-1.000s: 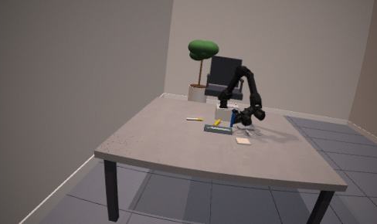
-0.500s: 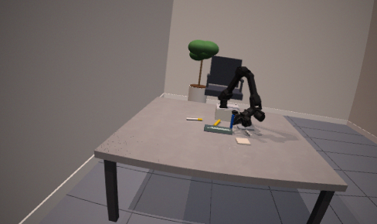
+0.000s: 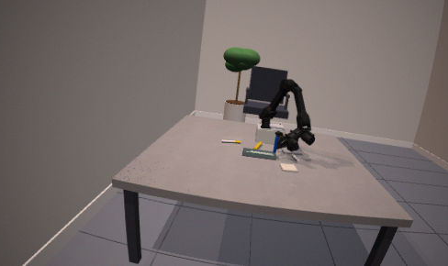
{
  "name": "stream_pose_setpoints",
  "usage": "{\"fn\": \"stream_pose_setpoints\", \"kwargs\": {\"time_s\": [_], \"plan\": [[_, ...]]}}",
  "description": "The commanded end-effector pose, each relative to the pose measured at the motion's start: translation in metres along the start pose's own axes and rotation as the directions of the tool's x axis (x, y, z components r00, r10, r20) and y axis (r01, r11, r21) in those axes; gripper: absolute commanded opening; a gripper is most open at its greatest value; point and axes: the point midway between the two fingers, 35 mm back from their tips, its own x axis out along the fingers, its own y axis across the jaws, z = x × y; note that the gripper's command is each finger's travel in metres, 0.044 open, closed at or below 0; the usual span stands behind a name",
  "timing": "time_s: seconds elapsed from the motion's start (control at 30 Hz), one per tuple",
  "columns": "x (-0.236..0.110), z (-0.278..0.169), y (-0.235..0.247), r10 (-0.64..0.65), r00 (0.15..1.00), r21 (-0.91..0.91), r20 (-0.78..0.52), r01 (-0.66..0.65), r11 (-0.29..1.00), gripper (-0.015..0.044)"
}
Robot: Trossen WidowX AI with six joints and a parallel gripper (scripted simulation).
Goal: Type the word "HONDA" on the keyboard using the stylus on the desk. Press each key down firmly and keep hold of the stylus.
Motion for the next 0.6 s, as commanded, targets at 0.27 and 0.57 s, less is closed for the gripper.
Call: {"fn": "stream_pose_setpoints", "kwargs": {"time_s": [0.27,0.57], "plan": [[-0.018,-0.032,-0.001,-0.001,1.000,-0.003,-0.004,0.001,1.000,0.0081],[-0.017,-0.030,-0.001,0.000,1.000,-0.007,-0.001,0.000,1.000,0.0058]]}}
